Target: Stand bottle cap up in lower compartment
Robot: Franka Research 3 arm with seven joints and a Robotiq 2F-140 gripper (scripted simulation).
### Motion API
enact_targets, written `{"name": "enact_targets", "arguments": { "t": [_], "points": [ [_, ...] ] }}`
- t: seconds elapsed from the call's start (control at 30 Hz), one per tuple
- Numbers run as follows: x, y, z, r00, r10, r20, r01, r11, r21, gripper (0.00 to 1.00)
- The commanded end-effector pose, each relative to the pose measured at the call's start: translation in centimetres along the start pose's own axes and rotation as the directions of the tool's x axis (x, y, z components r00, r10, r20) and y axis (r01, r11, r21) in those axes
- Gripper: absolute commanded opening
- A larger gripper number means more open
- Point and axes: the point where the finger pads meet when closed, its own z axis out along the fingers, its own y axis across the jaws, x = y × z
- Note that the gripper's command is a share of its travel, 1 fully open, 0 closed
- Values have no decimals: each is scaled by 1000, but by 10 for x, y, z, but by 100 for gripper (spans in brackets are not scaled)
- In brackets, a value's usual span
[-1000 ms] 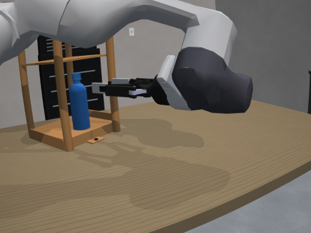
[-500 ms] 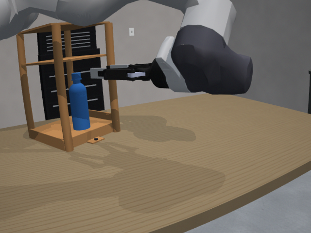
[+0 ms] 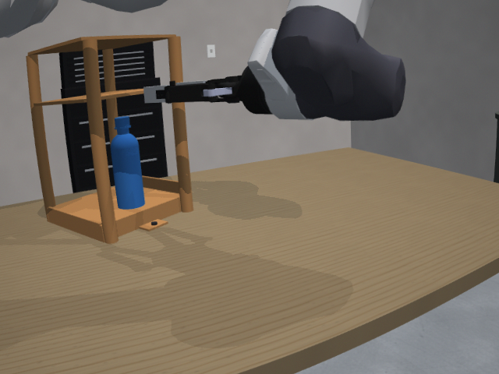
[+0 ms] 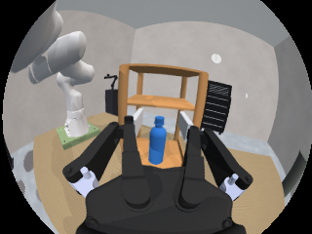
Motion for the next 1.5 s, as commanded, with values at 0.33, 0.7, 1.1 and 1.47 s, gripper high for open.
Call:
{"name": "enact_targets", "arguments": {
  "t": [0.33, 0.7, 1.1, 1.47],
  "points": [
    [10, 1, 0, 1000, 11, -6, -11, 1000, -3, 46],
    [10, 1, 0, 1000, 11, -6, -11, 1000, -3, 100],
    [10, 1, 0, 1000, 11, -6, -11, 1000, -3, 100],
    [10, 1, 0, 1000, 11, -6, -11, 1000, -3, 100]
  ]
}}
